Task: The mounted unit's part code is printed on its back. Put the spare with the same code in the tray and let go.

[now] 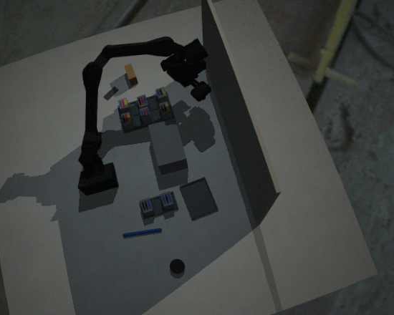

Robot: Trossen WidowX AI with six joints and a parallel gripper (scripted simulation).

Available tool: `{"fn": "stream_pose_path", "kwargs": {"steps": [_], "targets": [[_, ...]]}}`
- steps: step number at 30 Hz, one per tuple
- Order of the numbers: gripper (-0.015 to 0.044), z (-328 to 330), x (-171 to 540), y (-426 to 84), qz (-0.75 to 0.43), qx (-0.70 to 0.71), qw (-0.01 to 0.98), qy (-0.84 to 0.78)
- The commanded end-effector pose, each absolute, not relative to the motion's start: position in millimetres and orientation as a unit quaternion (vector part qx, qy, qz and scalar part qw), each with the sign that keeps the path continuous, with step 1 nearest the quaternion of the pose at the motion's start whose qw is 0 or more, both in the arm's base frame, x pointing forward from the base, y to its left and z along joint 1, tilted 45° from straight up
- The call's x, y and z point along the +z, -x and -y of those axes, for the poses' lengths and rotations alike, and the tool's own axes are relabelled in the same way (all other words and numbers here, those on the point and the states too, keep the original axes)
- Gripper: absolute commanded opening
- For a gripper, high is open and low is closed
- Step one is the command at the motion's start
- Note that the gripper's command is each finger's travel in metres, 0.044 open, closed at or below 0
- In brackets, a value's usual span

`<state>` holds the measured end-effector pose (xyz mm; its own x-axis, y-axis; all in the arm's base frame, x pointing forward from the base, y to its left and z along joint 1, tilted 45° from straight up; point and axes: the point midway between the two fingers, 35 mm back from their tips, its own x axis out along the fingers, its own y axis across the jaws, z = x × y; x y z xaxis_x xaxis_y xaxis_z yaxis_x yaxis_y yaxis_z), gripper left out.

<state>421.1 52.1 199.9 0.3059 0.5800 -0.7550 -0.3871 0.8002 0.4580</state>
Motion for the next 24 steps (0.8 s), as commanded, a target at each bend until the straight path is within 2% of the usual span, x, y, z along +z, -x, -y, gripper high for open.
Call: {"fn": "stream_pose_path", "kwargs": {"steps": [1, 7, 24], "targets": [[0.0440, -4.5, 165.0, -408.4, -0.568, 0.272, 0.763, -0.147], [0.0440, 65.0, 115.9, -374.8, -0.639, 0.252, 0.682, -0.249], [0.0440, 65.0, 115.9, -374.8, -0.639, 0.252, 0.682, -0.249]]}}
